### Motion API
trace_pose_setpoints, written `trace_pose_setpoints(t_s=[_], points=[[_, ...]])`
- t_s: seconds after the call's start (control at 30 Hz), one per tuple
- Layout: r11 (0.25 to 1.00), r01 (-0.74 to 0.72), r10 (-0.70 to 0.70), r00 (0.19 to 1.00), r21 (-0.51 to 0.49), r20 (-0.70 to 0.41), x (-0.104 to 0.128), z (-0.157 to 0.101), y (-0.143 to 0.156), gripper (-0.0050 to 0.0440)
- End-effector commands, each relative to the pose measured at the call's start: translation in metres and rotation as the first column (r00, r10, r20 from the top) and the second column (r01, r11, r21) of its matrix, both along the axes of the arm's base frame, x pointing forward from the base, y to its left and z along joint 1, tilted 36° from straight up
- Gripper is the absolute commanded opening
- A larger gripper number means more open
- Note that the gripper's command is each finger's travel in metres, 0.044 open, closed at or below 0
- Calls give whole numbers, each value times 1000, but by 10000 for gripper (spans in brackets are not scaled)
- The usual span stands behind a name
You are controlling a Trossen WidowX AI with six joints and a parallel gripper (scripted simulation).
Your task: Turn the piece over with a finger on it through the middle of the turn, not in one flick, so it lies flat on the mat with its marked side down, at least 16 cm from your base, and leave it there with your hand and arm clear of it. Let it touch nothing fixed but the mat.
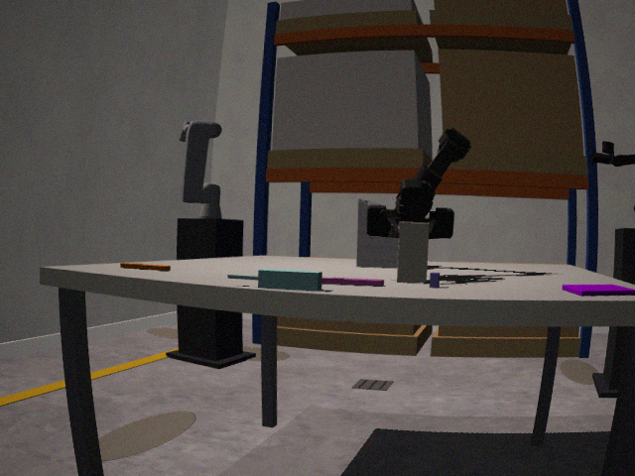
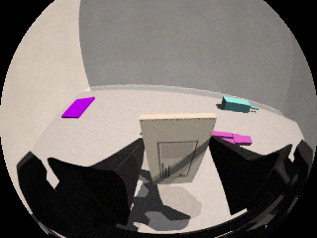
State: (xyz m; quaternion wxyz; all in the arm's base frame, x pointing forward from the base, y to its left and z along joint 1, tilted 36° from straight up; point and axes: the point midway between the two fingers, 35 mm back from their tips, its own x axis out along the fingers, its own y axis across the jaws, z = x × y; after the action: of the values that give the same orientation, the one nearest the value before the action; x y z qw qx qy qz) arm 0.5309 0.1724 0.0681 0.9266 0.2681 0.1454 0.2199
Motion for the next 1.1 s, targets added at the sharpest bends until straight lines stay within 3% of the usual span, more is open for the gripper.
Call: trace_pose_setpoints(t_s=[0.0,1.07], points=[[1000,-3,3,1000,0,-11,-4,-3,0,0],[1000,-9,9,1000,0,-7,-24,-7,-5,0]])
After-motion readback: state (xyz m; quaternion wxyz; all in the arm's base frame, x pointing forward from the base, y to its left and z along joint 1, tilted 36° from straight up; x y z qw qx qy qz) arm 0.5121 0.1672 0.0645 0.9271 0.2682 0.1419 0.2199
